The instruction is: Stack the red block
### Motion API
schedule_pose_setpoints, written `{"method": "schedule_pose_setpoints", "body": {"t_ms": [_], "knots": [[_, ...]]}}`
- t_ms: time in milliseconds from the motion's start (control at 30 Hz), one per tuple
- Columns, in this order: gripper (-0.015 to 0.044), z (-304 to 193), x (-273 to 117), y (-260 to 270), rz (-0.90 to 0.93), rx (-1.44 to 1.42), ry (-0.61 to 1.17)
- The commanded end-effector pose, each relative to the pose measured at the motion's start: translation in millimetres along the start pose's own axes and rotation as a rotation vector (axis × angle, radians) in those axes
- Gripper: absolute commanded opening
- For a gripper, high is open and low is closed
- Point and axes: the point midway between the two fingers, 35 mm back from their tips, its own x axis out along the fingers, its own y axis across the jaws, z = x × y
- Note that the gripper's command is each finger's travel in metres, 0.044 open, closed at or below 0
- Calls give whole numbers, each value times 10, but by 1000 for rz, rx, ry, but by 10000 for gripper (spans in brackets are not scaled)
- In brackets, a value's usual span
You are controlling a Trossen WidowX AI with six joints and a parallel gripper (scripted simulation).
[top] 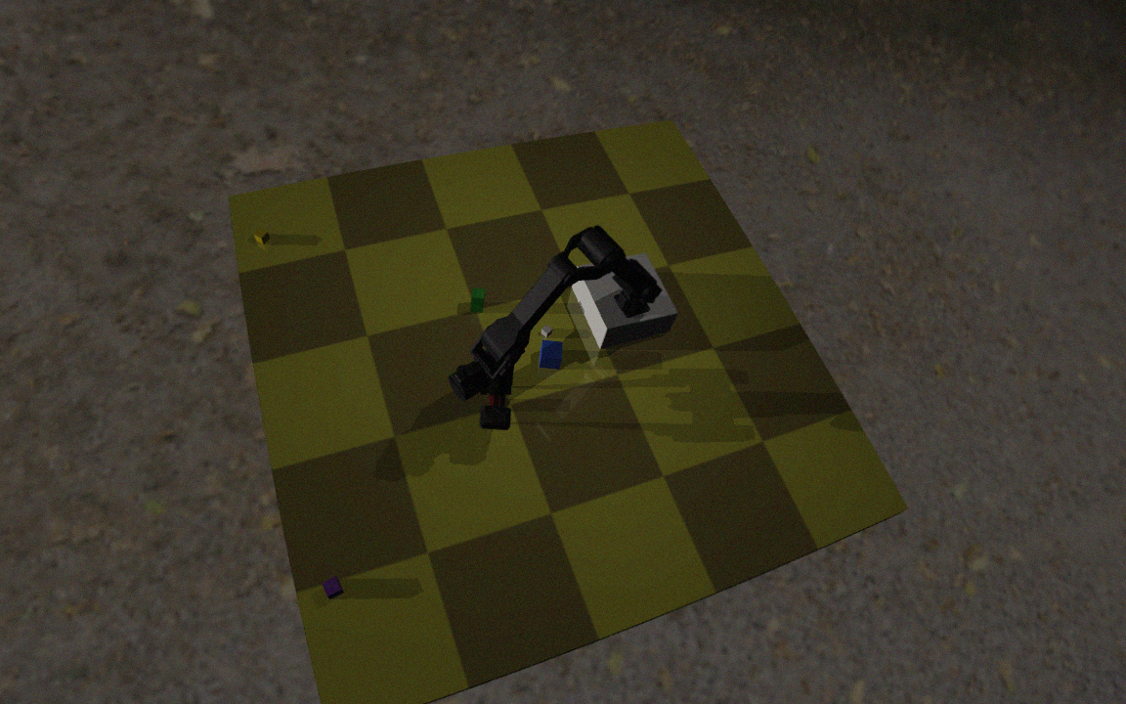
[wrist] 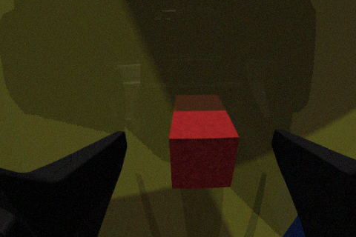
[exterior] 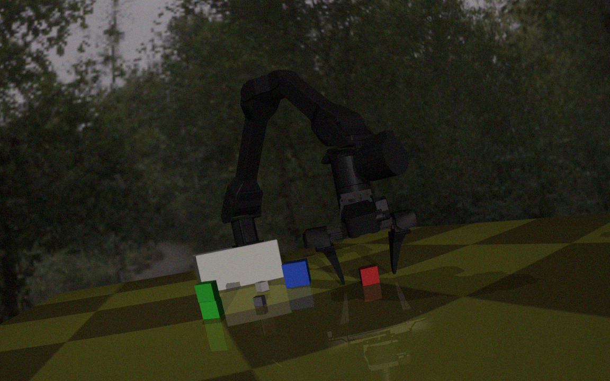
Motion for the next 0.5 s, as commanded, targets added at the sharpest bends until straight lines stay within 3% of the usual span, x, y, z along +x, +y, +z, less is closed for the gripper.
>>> {"method": "schedule_pose_setpoints", "body": {"t_ms": [0, 300, 467], "knots": [[335, -4, 0, 7, 4, -1, 3], [99, -4, 0, 7, 4, -1, 3], [65, -4, 0, 7, 4, -1, 3]]}}
